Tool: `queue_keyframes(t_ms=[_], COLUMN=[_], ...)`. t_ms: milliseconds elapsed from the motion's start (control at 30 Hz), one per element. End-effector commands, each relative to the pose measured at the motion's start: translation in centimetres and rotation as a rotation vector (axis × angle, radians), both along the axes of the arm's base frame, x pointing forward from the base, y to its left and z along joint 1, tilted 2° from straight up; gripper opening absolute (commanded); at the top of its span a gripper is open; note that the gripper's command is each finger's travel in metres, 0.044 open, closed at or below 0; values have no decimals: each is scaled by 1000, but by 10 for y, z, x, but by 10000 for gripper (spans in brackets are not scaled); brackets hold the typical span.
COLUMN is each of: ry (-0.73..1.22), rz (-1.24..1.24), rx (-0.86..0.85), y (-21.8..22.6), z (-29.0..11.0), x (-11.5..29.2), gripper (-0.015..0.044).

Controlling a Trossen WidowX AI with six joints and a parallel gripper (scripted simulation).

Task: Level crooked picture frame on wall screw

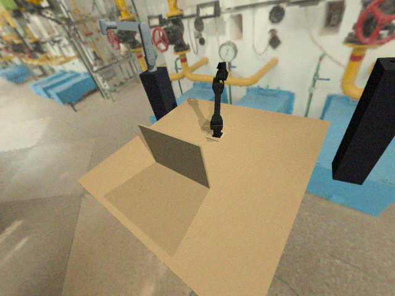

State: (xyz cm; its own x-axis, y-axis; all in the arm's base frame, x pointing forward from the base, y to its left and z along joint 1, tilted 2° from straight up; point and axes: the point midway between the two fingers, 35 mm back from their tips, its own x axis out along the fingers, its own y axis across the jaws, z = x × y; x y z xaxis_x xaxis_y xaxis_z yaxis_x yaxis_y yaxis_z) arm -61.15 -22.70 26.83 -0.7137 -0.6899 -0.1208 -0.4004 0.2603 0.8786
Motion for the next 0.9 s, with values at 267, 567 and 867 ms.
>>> queue_keyframes(t_ms=[267, 567, 867], ry=[65, 75, 80], rz=[141, 384, 644], rx=[57, 39, 16], y=[-73, -159, -198], z=[32, 75, 106], x=[68, 200, 352], gripper=[260, 260, 260])
